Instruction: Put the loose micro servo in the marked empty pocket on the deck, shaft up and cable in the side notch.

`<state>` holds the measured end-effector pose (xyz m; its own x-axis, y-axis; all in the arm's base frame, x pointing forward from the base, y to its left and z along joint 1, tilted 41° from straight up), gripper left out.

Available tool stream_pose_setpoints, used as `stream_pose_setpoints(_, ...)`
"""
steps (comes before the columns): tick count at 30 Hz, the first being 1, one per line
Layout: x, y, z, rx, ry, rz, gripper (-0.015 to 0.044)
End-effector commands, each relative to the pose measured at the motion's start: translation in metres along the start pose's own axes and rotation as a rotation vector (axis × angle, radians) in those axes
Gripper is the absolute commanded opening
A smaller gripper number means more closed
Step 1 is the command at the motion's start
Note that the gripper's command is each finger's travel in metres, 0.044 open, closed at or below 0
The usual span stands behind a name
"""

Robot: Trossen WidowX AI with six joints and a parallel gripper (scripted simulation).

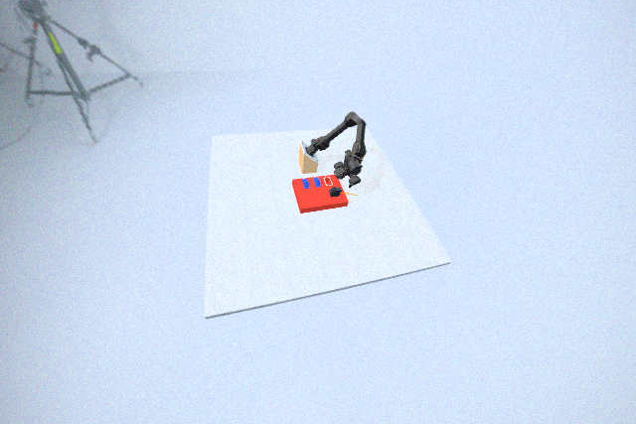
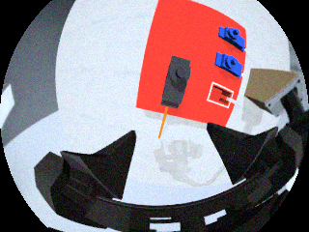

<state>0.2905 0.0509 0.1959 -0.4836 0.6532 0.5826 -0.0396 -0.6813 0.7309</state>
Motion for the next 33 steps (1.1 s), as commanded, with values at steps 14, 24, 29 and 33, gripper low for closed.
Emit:
stream_pose_setpoints(14, -0.034, -0.003, -0.003, 0.066, -0.323, -0.022, 0.044)
stream_pose_setpoints(24, -0.034, -0.028, -0.004, 0.065, -0.323, -0.021, 0.044)
stream_pose_setpoints(29, -0.034, -0.033, -0.005, 0.065, -0.323, -0.021, 0.044)
stream_pose_setpoints(33, -0.034, -0.04, -0.005, 0.065, -0.323, -0.021, 0.044)
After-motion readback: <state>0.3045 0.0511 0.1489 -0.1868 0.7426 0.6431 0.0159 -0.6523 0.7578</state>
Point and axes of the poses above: the point midway between the two fingers, 35 mm back from their tips, its own y axis back along the fingers, its own z axis across the jaws, x = y × z, the point moved 9 cm from there along y, back along the fingers, and after that the axes turned 6 degrees about y, right-handed, at the moved point
